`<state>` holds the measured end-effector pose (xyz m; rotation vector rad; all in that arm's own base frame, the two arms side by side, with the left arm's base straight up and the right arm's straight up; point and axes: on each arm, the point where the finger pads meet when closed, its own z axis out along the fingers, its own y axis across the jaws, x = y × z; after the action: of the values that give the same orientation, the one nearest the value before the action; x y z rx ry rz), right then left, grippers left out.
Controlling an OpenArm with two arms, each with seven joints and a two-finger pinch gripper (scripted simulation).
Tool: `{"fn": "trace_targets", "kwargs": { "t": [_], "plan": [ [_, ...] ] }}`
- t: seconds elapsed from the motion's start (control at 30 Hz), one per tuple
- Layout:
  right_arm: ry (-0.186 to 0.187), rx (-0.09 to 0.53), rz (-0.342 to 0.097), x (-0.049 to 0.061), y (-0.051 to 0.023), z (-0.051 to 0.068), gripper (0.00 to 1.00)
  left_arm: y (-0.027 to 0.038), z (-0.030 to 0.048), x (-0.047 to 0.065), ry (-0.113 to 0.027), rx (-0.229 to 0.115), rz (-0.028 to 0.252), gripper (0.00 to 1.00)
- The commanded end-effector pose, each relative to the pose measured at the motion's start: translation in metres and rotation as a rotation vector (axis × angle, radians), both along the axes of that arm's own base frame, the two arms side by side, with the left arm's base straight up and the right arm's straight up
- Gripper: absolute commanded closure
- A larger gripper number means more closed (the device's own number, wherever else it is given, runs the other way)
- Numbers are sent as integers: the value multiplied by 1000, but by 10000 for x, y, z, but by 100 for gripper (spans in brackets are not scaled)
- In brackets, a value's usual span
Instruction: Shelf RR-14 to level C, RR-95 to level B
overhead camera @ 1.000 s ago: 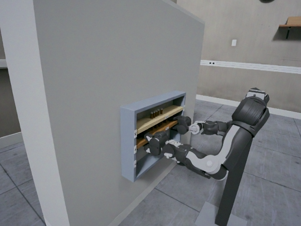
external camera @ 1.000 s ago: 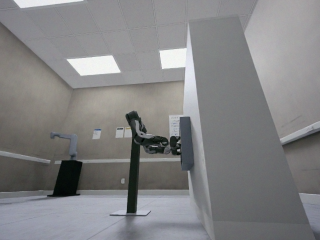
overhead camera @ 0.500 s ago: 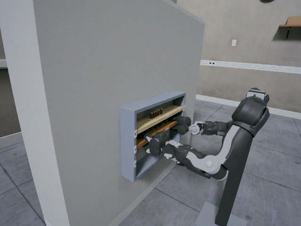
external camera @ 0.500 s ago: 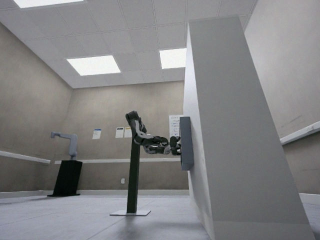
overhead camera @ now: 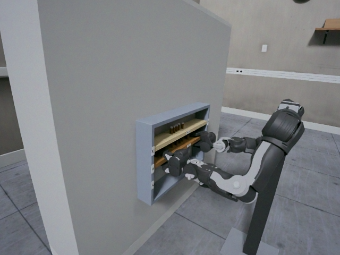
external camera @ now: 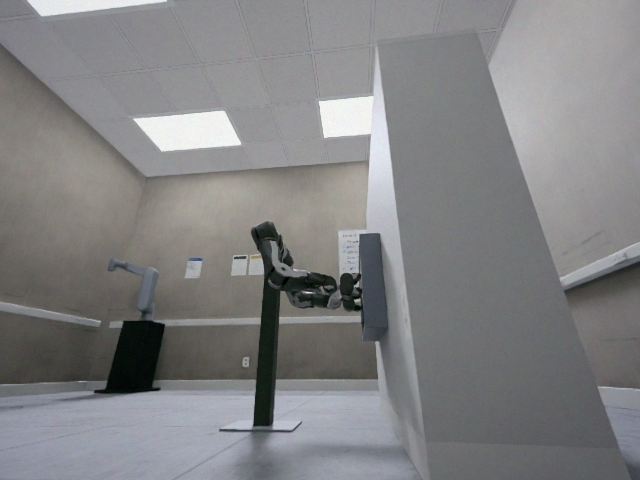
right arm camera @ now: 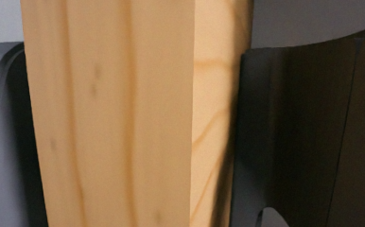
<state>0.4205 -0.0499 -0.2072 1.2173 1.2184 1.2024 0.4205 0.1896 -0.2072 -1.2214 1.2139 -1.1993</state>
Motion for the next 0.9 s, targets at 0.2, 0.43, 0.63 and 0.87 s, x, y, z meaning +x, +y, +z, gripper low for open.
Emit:
{"fn": "trace_targets", "kwargs": {
  "t": [0.2, 0.43, 0.63, 0.87],
  "plan": [
    [-12, 1, 0, 0, 2, 18, 96, -13, 18, 0, -12, 0, -6, 96],
    [-12, 1, 0, 0, 2, 18, 91, -13, 18, 0, -12, 0, -6, 91],
    [-12, 1, 0, 0, 2, 18, 88, -13, 18, 0, -12, 0, -6, 88],
    [-12, 1, 0, 0, 2, 18, 83, -13, 18, 0, -12, 0, -6, 83]
  ]
}}
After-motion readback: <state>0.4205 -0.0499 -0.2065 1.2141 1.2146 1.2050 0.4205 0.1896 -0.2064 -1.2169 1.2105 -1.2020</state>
